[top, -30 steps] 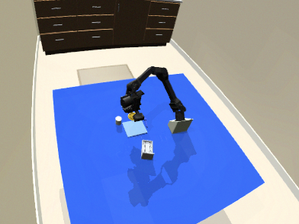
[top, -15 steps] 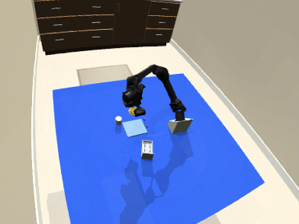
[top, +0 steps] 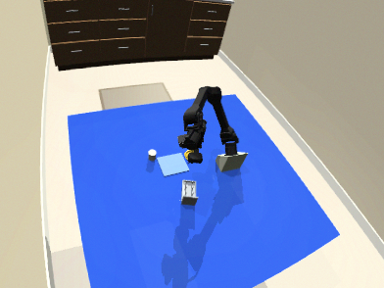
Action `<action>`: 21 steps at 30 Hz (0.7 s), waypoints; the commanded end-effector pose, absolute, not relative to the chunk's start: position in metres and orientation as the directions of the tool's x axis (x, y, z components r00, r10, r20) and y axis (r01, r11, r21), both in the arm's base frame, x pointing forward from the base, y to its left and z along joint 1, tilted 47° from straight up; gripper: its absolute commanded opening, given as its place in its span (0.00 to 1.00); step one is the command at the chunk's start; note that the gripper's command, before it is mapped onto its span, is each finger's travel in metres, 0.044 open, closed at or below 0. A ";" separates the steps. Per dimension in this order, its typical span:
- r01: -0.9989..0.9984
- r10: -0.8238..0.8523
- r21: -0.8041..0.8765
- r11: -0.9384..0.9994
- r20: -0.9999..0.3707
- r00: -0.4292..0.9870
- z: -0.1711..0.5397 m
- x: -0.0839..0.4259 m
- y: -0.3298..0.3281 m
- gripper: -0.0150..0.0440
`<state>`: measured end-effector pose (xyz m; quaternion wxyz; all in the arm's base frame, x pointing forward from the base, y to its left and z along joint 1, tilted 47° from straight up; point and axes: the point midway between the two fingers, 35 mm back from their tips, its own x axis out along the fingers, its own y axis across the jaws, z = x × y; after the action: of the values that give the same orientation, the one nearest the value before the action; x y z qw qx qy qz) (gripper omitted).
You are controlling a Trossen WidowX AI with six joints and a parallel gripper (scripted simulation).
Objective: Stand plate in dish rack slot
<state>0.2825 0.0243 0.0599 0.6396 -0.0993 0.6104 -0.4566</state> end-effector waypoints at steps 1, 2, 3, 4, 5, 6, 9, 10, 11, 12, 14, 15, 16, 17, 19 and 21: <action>0.514 -0.705 -0.672 0.533 -0.688 -0.169 0.051 0.273 0.031 0.25; 0.514 -0.705 -0.672 0.533 -0.688 -0.169 0.051 0.273 0.031 0.25; 0.514 -0.705 -0.672 0.533 -0.688 -0.169 0.051 0.273 0.031 0.25; 0.514 -0.705 -0.672 0.533 -0.688 -0.169 0.051 0.273 0.031 0.25; 0.512 -0.703 -0.672 0.535 -0.690 -0.171 0.051 0.272 0.031 0.25; 0.504 -0.698 -0.672 0.542 -0.694 -0.176 0.049 0.272 0.030 0.25; 0.464 -0.663 -0.669 0.581 -0.720 -0.208 0.042 0.269 0.025 0.25; 0.450 -0.650 -0.666 0.595 -0.728 -0.218 0.040 0.268 0.023 0.25; 0.436 -0.636 -0.662 0.610 -0.737 -0.228 0.038 0.267 0.021 0.25; 0.423 -0.623 -0.657 0.624 -0.745 -0.238 0.035 0.266 0.020 0.25; 0.396 -0.595 -0.644 0.654 -0.762 -0.256 0.031 0.264 0.016 0.25; 0.383 -0.581 -0.637 0.670 -0.770 -0.265 0.028 0.263 0.015 0.25; 0.370 -0.566 -0.628 0.685 -0.778 -0.273 0.026 0.262 0.014 0.25; 0.357 -0.551 -0.619 0.700 -0.786 -0.280 0.024 0.261 0.012 0.25; 0.332 -0.521 -0.597 0.730 -0.801 -0.294 0.019 0.260 0.009 0.25; 0.307 -0.490 -0.572 0.760 -0.816 -0.306 0.015 0.258 0.007 0.25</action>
<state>0.2620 0.0100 0.0218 0.5939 -0.0677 0.7120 -0.3686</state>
